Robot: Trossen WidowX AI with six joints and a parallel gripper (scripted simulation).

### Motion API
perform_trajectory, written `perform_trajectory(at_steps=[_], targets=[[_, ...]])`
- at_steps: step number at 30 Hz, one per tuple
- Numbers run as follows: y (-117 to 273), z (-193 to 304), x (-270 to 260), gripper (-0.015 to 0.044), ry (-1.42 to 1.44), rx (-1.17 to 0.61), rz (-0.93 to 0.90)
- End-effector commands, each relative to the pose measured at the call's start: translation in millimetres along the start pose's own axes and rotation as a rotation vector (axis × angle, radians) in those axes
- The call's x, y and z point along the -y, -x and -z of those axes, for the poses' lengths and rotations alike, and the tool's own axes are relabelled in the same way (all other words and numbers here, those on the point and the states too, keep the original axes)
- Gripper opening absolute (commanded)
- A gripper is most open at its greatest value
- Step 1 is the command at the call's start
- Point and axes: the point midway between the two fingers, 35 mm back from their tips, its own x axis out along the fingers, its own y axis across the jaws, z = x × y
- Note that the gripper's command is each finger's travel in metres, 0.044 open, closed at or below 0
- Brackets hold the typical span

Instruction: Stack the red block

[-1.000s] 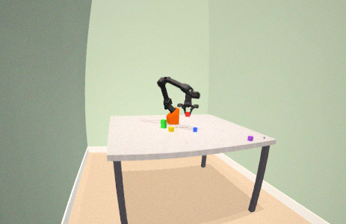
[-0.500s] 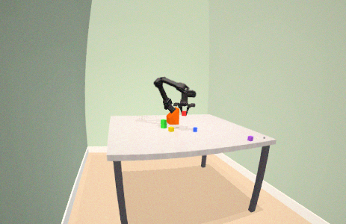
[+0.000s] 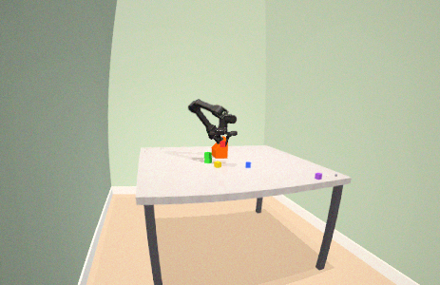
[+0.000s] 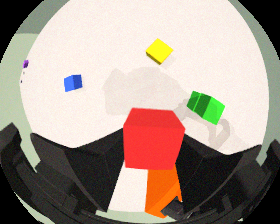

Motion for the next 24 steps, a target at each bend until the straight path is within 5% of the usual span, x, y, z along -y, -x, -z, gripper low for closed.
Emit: perform_trajectory(at_steps=[1,24], targets=[[-0.8,-2.5,19.4,0.0000,0.010,0.001,0.007],[-9.6,-11.3,106.3,0.0000,0.006,0.010,0.033]])
